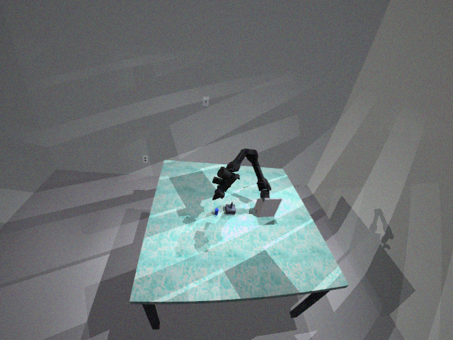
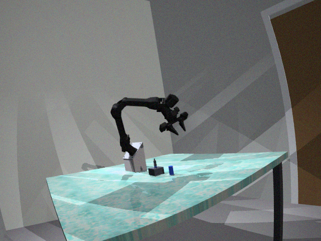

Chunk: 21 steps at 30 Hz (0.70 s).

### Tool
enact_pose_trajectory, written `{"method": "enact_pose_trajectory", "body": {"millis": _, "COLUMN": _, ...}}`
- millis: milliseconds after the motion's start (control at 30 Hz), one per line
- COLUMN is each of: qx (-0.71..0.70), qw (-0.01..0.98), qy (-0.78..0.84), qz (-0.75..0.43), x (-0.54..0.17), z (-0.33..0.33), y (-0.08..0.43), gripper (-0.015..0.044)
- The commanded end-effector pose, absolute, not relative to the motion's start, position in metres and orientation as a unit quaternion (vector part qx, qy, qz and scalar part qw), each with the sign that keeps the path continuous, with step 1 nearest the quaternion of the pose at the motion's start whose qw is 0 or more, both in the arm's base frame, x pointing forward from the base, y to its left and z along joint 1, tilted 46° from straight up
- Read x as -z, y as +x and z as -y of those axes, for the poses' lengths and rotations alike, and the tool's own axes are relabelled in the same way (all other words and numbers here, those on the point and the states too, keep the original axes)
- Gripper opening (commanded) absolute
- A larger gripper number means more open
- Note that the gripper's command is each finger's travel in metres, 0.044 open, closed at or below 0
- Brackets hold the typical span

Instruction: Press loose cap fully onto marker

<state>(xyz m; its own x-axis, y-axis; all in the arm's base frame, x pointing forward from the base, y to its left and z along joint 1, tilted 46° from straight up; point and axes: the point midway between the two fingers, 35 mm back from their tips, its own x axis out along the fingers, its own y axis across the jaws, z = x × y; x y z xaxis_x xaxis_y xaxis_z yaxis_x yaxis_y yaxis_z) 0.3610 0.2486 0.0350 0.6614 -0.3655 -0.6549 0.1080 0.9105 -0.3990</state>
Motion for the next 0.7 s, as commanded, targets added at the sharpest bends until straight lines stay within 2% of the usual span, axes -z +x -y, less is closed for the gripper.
{"method": "enact_pose_trajectory", "body": {"millis": 0, "qx": 0.127, "qw": 0.775, "qy": -0.345, "qz": -0.513, "x": -0.015, "z": -0.175, "y": 0.362, "gripper": 0.0235}}
{"method": "enact_pose_trajectory", "body": {"millis": 200, "qx": 0.088, "qw": 0.627, "qy": -0.456, "qz": -0.626, "x": -0.005, "z": -0.111, "y": 0.348, "gripper": 0.0235}}
{"method": "enact_pose_trajectory", "body": {"millis": 500, "qx": 0.088, "qw": 0.624, "qy": -0.457, "qz": -0.627, "x": -0.004, "z": -0.113, "y": 0.352, "gripper": 0.0235}}
{"method": "enact_pose_trajectory", "body": {"millis": 667, "qx": 0.088, "qw": 0.624, "qy": -0.458, "qz": -0.627, "x": 0.021, "z": -0.089, "y": 0.359, "gripper": 0.0235}}
